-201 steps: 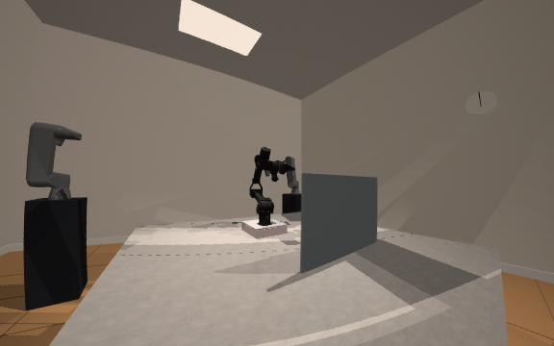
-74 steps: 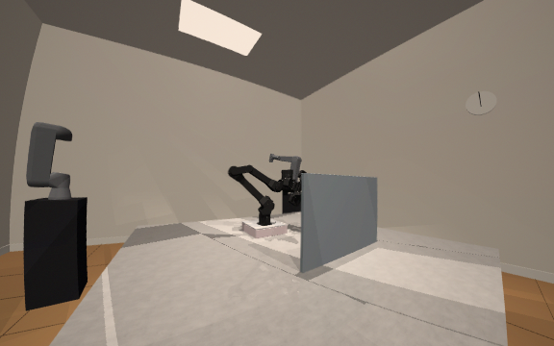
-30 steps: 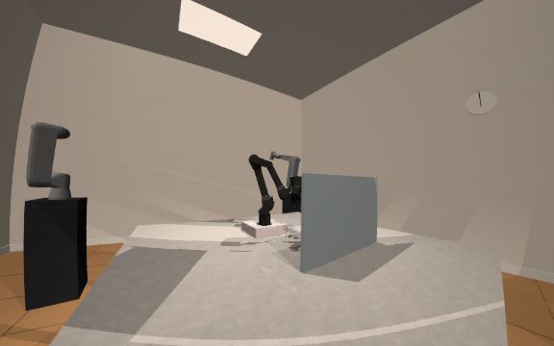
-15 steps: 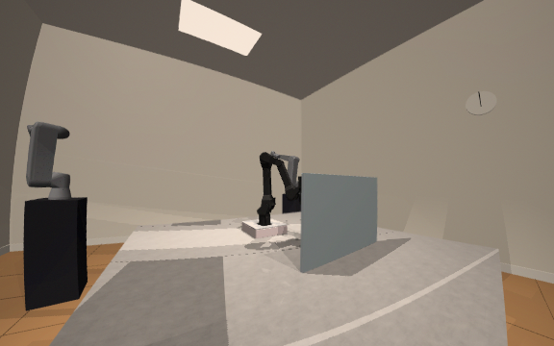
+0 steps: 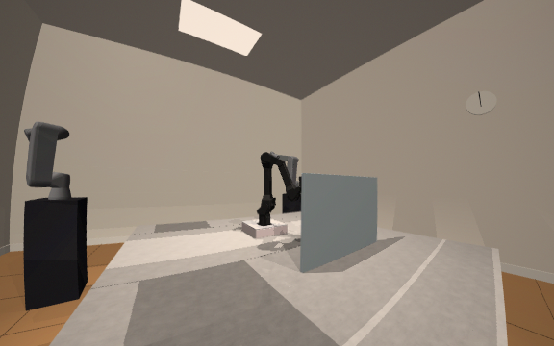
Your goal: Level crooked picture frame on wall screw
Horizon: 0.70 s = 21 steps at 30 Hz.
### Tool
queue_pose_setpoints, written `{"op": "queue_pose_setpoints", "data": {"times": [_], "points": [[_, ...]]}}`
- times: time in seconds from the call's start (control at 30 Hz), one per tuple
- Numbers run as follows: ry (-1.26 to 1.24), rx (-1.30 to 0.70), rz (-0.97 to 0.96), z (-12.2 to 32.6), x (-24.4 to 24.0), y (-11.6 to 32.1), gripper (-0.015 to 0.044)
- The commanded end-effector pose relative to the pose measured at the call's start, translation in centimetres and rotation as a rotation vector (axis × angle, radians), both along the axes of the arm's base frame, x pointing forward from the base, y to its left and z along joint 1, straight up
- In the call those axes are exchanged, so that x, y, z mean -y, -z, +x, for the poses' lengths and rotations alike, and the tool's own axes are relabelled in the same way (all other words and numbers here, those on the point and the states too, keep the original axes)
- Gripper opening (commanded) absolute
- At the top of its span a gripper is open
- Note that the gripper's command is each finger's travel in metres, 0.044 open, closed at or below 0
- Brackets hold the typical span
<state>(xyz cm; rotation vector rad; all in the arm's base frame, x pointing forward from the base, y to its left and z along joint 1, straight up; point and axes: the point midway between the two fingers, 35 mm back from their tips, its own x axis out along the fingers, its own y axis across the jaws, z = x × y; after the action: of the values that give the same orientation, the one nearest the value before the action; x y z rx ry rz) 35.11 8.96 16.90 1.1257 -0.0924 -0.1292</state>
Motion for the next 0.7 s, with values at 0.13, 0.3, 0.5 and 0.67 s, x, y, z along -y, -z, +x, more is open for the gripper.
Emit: {"op": "queue_pose_setpoints", "data": {"times": [0.13,0.3,0.5,0.67], "points": [[-0.005,0.003,-0.001,0.6,0.0,-0.1,0.0260],[-0.005,0.004,-0.002,1.4,0.1,-0.2,0.0260],[-0.005,0.005,-0.002,2.3,0.2,-0.2,0.0260],[-0.005,0.006,-0.002,3.1,0.3,-0.2,0.0260]]}}
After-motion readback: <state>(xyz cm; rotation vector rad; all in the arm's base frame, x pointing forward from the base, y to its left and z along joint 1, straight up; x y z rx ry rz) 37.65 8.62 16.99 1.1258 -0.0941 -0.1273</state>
